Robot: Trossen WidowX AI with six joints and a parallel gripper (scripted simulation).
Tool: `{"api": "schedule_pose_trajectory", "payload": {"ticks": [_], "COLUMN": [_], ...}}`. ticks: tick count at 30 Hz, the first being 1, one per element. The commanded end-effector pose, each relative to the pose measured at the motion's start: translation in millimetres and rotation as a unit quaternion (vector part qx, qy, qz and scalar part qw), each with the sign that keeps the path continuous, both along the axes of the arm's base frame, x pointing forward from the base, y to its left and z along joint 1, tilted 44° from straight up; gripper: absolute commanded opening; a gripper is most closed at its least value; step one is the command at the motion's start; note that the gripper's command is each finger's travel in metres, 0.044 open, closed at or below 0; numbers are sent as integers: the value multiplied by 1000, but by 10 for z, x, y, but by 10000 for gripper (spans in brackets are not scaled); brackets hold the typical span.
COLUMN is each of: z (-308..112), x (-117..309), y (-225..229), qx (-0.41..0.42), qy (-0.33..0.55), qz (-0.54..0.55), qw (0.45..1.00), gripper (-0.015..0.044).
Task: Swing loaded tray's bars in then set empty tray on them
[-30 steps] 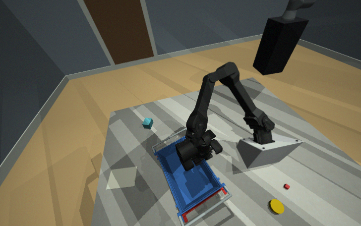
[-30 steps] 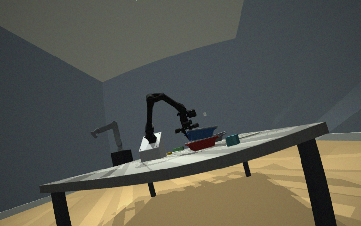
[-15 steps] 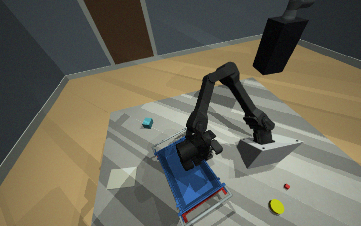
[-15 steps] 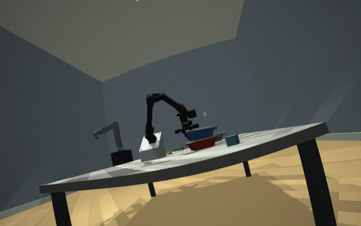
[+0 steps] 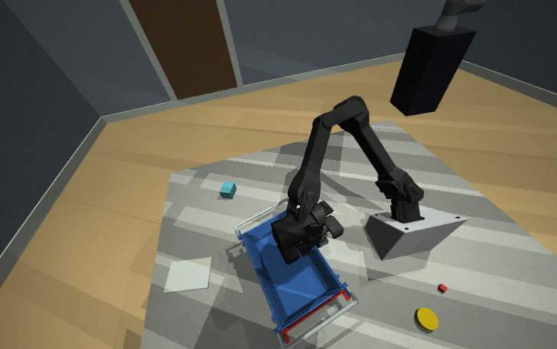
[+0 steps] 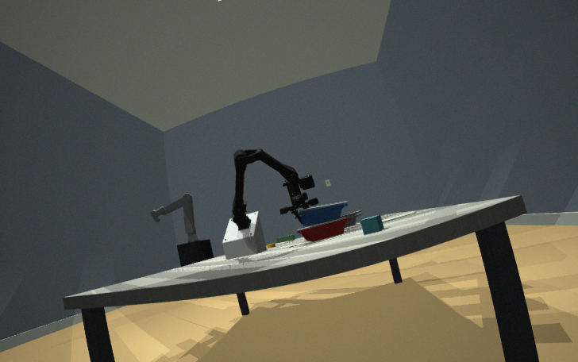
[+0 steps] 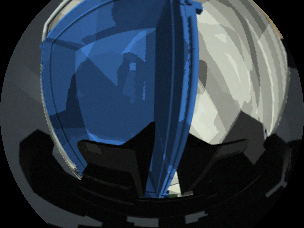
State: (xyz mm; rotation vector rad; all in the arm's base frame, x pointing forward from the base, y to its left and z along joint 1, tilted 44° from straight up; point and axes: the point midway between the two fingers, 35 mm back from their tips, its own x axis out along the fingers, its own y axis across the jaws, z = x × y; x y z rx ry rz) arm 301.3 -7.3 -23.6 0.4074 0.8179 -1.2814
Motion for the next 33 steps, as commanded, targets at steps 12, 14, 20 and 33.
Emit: {"api": "schedule_pose_trajectory", "payload": {"ticks": [12,14,20,33], "z": [-38,-38,-38,-38], "x": [-78,-78,-78,-78], "y": [-83,-83,-83,-83], "qx": [-7,-7,-7,-7], "qy": [17,17,17,17], "qz": [-7,-7,-7,-7], "qw": [1000,1000,1000,1000], "gripper": [0,0,0,0]}}
